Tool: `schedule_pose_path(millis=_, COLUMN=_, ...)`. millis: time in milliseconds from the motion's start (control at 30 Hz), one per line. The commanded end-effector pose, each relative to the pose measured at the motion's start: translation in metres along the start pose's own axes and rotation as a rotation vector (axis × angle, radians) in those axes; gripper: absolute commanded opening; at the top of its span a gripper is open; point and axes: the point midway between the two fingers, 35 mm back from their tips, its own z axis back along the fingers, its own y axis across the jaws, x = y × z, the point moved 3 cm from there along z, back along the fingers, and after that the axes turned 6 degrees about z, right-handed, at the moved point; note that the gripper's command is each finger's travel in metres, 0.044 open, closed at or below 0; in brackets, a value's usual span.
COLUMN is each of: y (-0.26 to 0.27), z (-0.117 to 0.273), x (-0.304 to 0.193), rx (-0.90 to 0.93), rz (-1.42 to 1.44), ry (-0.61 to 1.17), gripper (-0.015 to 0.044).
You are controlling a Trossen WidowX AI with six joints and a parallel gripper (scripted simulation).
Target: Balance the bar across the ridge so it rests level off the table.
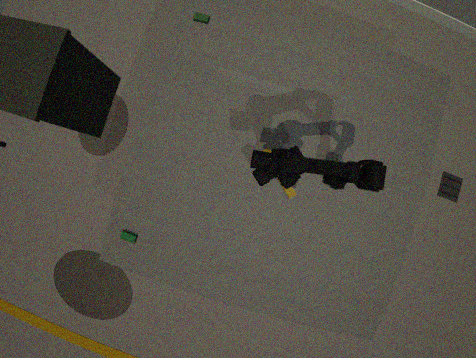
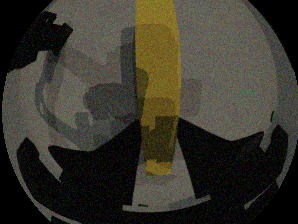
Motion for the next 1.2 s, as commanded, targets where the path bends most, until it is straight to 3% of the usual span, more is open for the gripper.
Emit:
schedule_pose_path(millis=0, y=0.0001, z=-0.0006, x=-0.0003, rx=0.001, rz=-0.001, ry=0.002, gripper=0.0)
schedule_pose_path(millis=1167, y=0.0, z=-0.0036, x=-0.0002, rx=0.001, rz=-0.001, ry=0.002, gripper=0.0)
